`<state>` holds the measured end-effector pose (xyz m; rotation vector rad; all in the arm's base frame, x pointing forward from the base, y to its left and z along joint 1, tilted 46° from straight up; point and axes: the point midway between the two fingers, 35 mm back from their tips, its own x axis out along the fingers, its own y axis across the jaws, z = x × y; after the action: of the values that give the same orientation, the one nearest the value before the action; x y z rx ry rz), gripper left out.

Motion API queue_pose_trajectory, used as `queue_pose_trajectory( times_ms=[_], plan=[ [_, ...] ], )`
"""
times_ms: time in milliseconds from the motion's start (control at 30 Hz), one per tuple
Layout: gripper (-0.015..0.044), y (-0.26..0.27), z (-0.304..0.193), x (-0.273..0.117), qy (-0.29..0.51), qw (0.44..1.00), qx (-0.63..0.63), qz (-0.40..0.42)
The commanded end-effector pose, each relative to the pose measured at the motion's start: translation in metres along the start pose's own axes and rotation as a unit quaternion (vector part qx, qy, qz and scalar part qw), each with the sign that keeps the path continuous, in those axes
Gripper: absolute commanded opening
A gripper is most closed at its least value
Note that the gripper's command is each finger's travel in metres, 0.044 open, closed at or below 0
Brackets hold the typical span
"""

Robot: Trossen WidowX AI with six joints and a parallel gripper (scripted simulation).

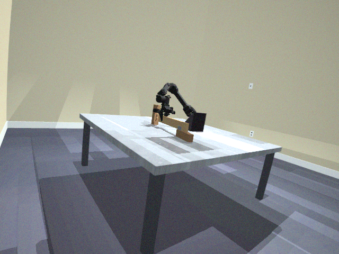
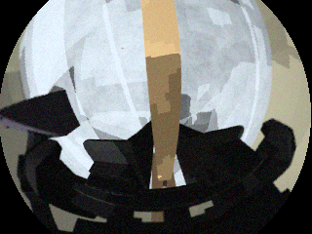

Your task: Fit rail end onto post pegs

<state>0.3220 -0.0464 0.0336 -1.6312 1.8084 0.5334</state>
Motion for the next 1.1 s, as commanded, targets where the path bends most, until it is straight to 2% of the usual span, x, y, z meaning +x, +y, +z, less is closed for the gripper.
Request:
queue_pose_trajectory(
  times_ms=[0, 1067],
  plan=[
    [0.0, -0.0013, 0.002, -0.0047, -0.006, 1.0, 0.001, -0.001],
    [0.0, -0.0008, 0.002, -0.0087, -0.007, 1.0, 0.001, -0.001]
  ],
)
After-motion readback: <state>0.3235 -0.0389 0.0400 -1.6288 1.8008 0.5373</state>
